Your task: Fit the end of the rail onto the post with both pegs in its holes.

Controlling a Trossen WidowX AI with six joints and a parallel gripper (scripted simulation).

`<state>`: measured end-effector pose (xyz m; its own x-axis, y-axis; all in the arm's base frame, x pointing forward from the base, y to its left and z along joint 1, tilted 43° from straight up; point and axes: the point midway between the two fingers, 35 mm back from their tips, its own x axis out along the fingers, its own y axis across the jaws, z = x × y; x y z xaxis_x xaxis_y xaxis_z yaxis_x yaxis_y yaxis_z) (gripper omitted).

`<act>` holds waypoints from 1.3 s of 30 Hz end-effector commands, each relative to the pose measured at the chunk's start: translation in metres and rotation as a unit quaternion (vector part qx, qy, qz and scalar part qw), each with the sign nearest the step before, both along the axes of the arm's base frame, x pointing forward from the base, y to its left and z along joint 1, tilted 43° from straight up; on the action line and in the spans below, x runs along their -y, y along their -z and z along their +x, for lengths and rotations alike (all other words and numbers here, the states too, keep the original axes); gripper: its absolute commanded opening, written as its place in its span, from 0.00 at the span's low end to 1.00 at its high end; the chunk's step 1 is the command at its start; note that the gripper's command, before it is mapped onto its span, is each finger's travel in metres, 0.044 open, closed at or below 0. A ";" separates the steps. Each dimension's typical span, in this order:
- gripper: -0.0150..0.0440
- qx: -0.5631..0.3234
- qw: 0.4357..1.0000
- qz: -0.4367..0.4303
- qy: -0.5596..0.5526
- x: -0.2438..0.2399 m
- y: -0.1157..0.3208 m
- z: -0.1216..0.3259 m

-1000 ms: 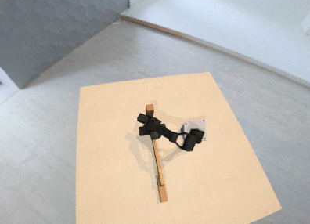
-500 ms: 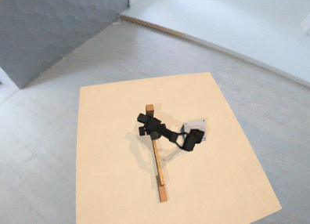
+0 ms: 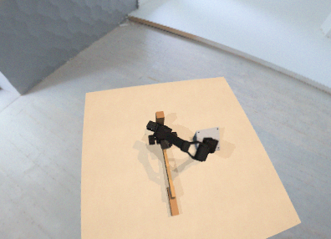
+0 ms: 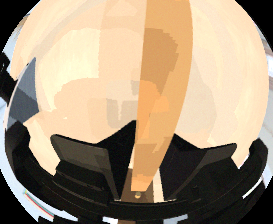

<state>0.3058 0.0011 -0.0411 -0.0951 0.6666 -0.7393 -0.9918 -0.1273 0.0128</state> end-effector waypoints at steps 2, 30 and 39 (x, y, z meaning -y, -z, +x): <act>0.25 0.003 1.000 0.001 0.002 0.004 -0.003 0.002; 0.25 0.003 1.000 0.001 0.002 0.013 -0.013 0.005; 0.25 0.003 1.000 0.001 0.002 0.016 -0.017 0.006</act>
